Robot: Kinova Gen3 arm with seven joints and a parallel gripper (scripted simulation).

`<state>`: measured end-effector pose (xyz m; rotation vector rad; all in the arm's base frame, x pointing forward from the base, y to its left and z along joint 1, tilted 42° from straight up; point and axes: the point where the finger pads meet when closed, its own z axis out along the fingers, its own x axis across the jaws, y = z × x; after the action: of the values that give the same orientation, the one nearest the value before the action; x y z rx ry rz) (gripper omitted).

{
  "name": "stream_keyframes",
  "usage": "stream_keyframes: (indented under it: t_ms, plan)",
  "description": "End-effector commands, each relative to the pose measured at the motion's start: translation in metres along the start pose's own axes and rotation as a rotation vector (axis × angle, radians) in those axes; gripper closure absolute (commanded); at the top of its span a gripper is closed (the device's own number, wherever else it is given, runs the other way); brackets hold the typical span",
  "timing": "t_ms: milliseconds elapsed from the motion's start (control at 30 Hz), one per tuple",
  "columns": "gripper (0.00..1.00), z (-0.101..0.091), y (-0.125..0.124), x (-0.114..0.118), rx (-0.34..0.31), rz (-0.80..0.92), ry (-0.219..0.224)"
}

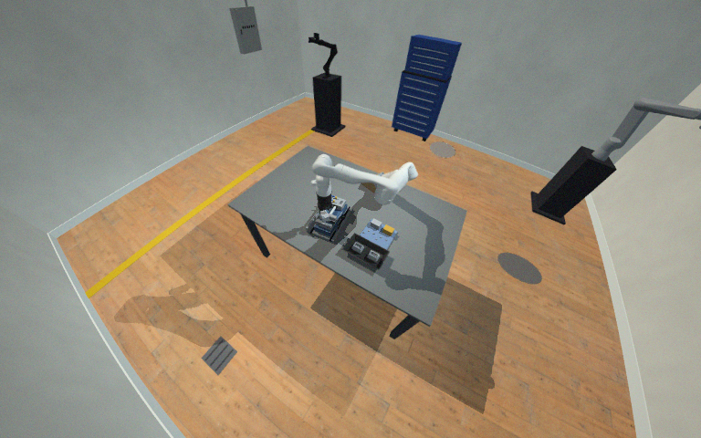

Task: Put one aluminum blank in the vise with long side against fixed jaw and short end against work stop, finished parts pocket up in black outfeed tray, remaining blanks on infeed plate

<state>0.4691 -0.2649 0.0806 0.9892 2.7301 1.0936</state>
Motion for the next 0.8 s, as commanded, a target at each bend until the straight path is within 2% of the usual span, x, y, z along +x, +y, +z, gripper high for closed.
stream_keyframes:
  t_ms: [0,767]
  plan:
    - [0.0,0.007,-0.0002,-0.0017,0.0,-0.007,-0.003]
    - [0.0,0.0158,0.0,-0.0036,0.0,-0.007,-0.006]
